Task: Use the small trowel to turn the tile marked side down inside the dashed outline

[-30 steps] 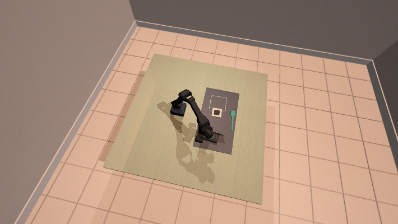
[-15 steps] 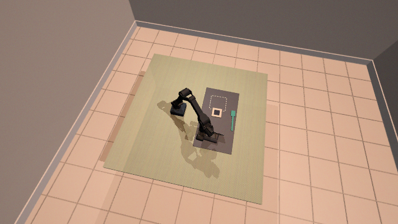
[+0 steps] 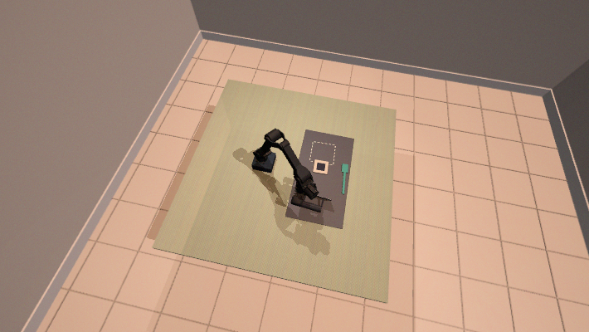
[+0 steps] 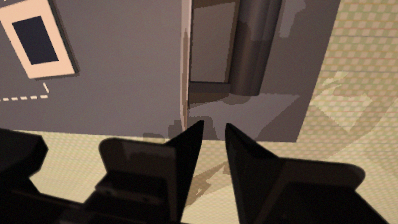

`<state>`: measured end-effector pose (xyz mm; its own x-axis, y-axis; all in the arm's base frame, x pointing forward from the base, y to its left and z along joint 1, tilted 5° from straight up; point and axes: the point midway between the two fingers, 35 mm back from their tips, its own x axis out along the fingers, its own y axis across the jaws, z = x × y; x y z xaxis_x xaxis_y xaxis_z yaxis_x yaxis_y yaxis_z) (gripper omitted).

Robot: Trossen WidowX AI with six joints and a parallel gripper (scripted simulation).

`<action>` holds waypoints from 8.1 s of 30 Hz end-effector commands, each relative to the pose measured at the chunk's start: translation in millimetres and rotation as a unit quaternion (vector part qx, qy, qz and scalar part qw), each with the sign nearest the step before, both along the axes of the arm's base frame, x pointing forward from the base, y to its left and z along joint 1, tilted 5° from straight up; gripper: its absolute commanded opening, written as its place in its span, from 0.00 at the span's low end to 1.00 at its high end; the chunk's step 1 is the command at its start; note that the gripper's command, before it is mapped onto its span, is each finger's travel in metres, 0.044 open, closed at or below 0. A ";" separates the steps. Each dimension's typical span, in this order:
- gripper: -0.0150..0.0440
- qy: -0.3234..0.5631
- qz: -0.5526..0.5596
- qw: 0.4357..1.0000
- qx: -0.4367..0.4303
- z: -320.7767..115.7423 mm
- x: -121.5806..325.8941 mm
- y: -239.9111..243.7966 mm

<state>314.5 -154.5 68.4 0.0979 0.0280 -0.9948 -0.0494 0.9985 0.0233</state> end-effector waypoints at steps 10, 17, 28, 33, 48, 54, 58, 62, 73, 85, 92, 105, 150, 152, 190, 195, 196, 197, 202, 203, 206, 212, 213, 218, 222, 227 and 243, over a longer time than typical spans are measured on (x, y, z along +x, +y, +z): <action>0.42 0.001 -0.001 1.000 0.002 -0.4 -1.0 25.9; 0.42 0.001 -0.001 1.000 0.002 -0.1 -1.5 37.4; 0.42 0.001 -0.001 1.000 0.003 0.4 -2.4 59.1; 0.42 0.001 -0.001 1.000 0.004 0.7 -2.9 69.7; 0.29 0.000 0.001 1.000 0.004 1.9 -2.8 85.0; 0.25 0.000 0.001 1.000 0.004 1.9 -2.8 85.0; 0.25 0.000 0.001 1.000 0.004 1.8 -2.8 85.0; 0.25 0.000 0.001 1.000 0.004 1.8 -2.8 85.0; 0.42 0.001 0.000 1.000 0.002 11.6 0.1 36.1; 0.42 0.000 -0.004 1.000 -0.001 18.7 -3.5 -1.6; 0.42 0.000 -0.005 1.000 -0.002 18.7 -3.6 -1.1; 0.42 0.000 -0.005 1.000 -0.002 18.7 -3.6 -1.1; 0.71 -0.003 -0.004 1.000 0.006 53.2 75.4 90.0; 0.71 -0.002 -0.004 1.000 0.006 49.9 75.8 90.1; 0.47 -0.003 -0.005 1.000 0.006 14.1 79.2 91.7; 0.47 -0.003 -0.005 1.000 0.006 14.1 79.2 91.7; 0.47 -0.003 -0.005 1.000 0.006 14.1 79.2 91.7; 0.47 -0.003 -0.005 1.000 0.006 14.1 79.2 91.7; 0.47 -0.003 -0.005 1.000 0.006 14.1 79.2 91.7; 0.47 -0.003 -0.005 1.000 0.006 14.1 79.2 91.7; 0.47 -0.002 -0.026 1.000 0.008 14.1 79.2 91.7; 0.47 0.001 -0.113 0.993 0.017 14.1 79.2 91.7; 0.47 0.001 -0.128 0.992 0.018 14.1 79.2 91.7; 0.47 0.004 -0.200 0.980 0.025 14.1 79.2 91.7; 0.47 0.006 -0.256 0.966 0.031 14.1 79.2 91.7; 0.47 0.008 -0.326 0.945 0.038 14.1 79.2 91.6; 0.47 0.015 -0.536 0.842 0.059 14.1 79.2 91.6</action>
